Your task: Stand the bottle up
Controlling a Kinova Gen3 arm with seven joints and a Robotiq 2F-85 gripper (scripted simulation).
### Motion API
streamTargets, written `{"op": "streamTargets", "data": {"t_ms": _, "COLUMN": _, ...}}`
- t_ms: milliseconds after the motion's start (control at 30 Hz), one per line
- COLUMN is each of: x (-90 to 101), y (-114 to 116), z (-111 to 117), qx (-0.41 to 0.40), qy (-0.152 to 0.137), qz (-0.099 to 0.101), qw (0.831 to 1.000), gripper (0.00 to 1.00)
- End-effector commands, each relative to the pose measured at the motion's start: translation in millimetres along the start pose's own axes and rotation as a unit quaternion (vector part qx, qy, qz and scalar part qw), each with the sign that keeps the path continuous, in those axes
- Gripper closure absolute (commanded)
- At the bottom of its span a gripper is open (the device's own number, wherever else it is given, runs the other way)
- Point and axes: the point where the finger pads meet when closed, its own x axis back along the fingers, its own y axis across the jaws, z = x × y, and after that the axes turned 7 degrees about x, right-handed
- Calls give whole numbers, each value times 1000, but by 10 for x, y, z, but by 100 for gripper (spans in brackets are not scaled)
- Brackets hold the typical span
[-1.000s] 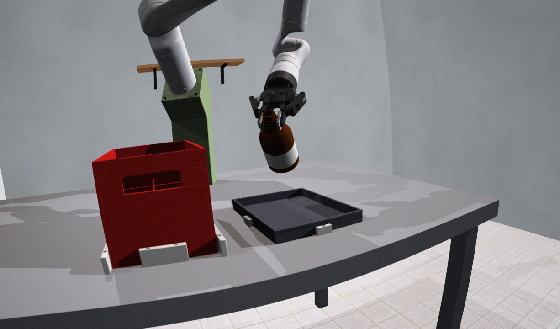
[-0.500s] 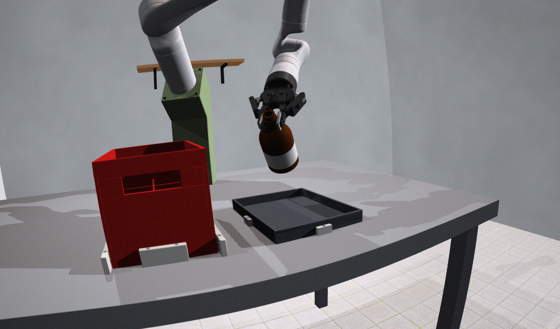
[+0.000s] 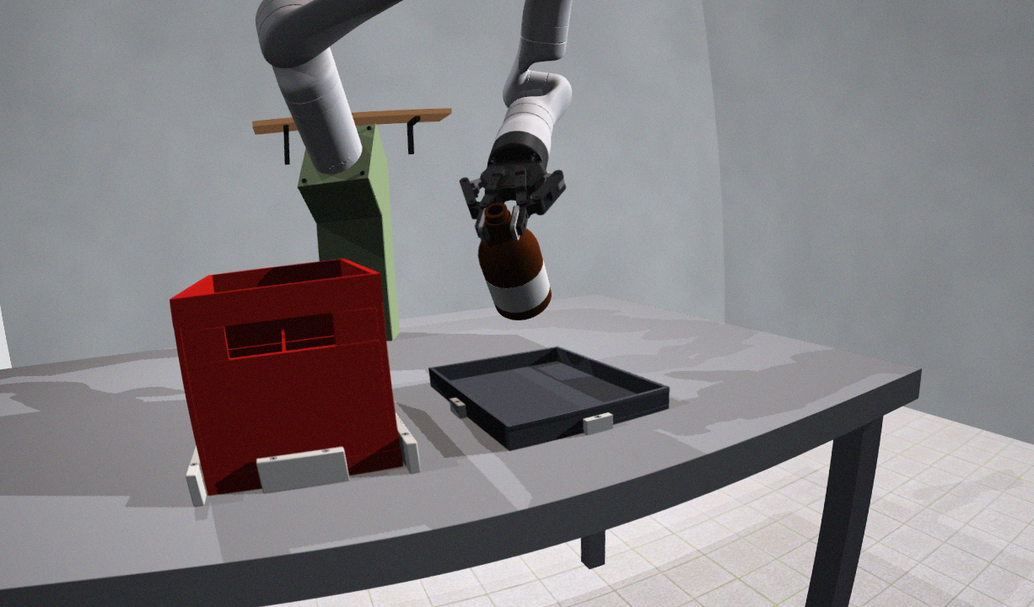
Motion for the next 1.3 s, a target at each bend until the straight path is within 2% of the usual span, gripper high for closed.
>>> {"op": "streamTargets", "data": {"t_ms": 0, "x": 4, "y": 3, "z": -3, "qx": 0, "qy": 0, "qz": 0, "qw": 1000, "gripper": 100}}
{"op": "streamTargets", "data": {"t_ms": 633, "x": 3, "y": 4, "z": -4, "qx": 0, "qy": -5, "qz": 0, "qw": 1000, "gripper": 100}}
{"op": "streamTargets", "data": {"t_ms": 1267, "x": 0, "y": 8, "z": -4, "qx": -1, "qy": -56, "qz": 7, "qw": 998, "gripper": 100}}
